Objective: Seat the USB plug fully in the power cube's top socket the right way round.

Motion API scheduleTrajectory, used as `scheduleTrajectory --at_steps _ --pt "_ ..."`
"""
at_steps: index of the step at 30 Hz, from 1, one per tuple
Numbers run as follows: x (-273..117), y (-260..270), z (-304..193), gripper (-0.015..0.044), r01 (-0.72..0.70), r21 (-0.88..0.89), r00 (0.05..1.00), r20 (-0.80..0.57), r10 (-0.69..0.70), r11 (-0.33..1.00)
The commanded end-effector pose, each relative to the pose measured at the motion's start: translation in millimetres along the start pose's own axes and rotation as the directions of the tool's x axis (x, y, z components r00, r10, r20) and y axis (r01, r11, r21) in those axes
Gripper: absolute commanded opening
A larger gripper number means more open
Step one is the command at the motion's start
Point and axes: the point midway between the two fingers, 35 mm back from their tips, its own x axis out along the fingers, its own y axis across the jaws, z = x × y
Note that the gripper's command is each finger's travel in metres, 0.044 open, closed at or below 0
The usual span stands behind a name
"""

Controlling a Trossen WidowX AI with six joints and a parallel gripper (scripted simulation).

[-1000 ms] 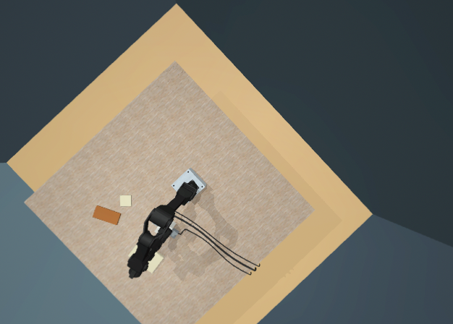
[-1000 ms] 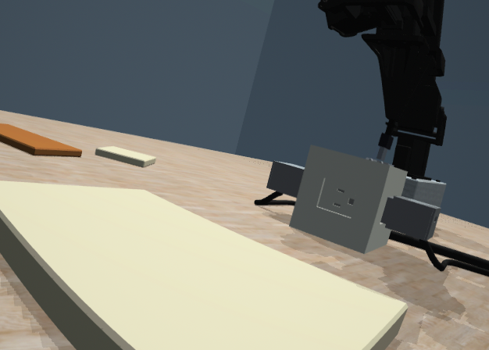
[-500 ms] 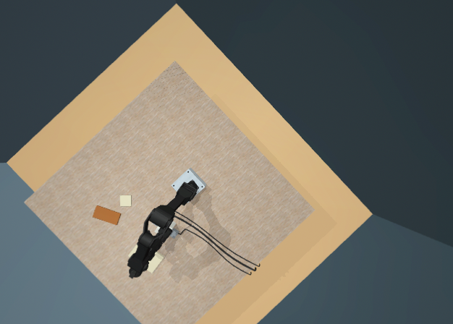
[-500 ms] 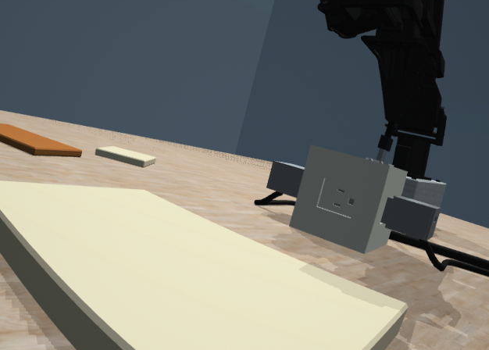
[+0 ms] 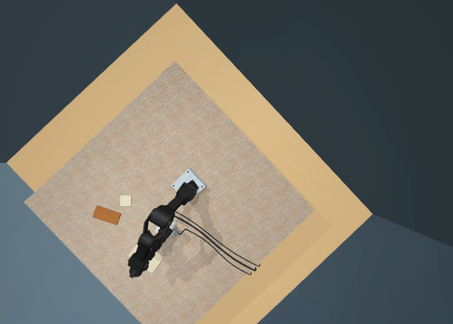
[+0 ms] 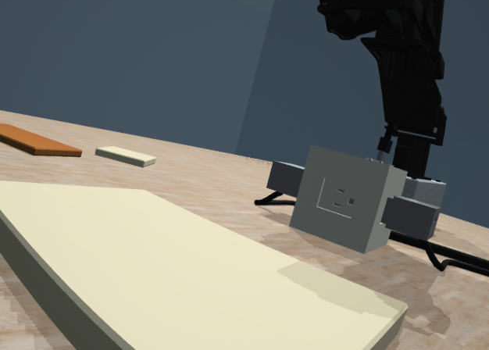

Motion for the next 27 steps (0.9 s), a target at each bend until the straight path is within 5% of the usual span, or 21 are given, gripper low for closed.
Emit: scheduleTrajectory --at_steps 1,27 --pt "2.4 -0.1 -0.3 0.0 0.005 -0.003 1.0 -0.003 -0.005 1.0" --pt "5.5 -0.1 0.0 0.0 0.005 -0.003 1.0 -0.003 -0.005 1.0"
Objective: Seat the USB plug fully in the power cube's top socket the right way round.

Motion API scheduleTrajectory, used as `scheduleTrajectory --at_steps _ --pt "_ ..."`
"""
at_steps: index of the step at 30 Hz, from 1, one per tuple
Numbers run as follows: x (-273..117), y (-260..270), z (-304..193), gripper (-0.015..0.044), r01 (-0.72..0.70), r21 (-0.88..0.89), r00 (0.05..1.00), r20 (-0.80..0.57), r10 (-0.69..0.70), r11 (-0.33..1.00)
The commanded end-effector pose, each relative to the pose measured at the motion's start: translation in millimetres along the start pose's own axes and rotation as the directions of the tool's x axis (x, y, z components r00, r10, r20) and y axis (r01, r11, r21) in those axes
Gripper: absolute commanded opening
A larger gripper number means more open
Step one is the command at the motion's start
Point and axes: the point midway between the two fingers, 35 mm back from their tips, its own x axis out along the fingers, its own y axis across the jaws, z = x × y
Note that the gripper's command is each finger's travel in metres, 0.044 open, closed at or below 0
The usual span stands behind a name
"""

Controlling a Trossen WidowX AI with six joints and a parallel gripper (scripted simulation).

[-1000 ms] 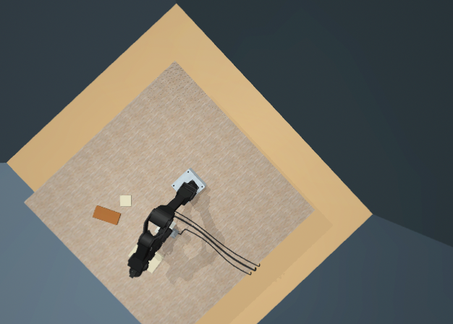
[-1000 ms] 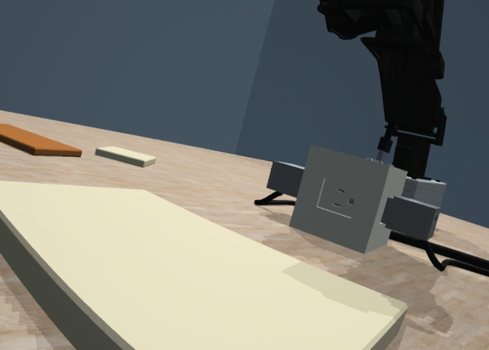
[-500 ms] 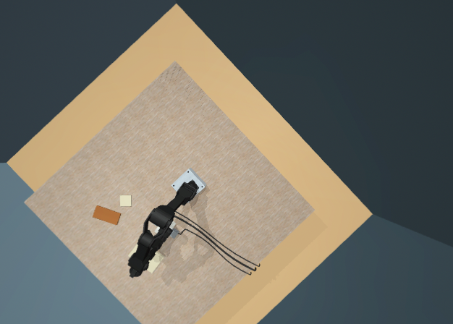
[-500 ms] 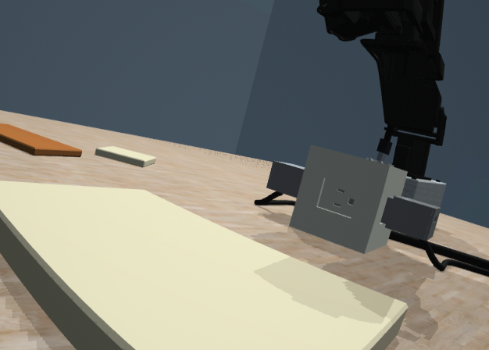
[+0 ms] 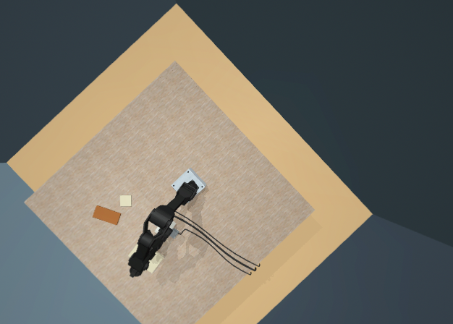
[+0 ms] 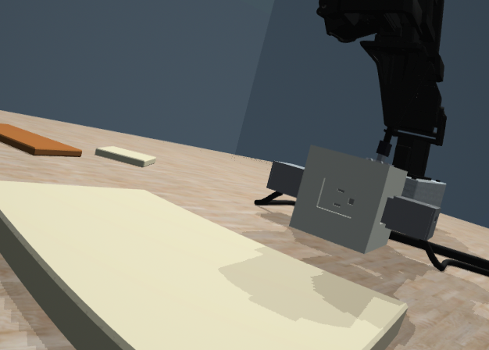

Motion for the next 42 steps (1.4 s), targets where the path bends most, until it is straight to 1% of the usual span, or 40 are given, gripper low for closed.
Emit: scheduleTrajectory --at_steps 1,42 --pt "2.4 -0.1 -0.3 0.0 0.005 -0.003 1.0 -0.003 -0.005 1.0" --pt "7.3 -0.2 0.1 0.0 0.005 -0.003 1.0 -0.003 -0.005 1.0"
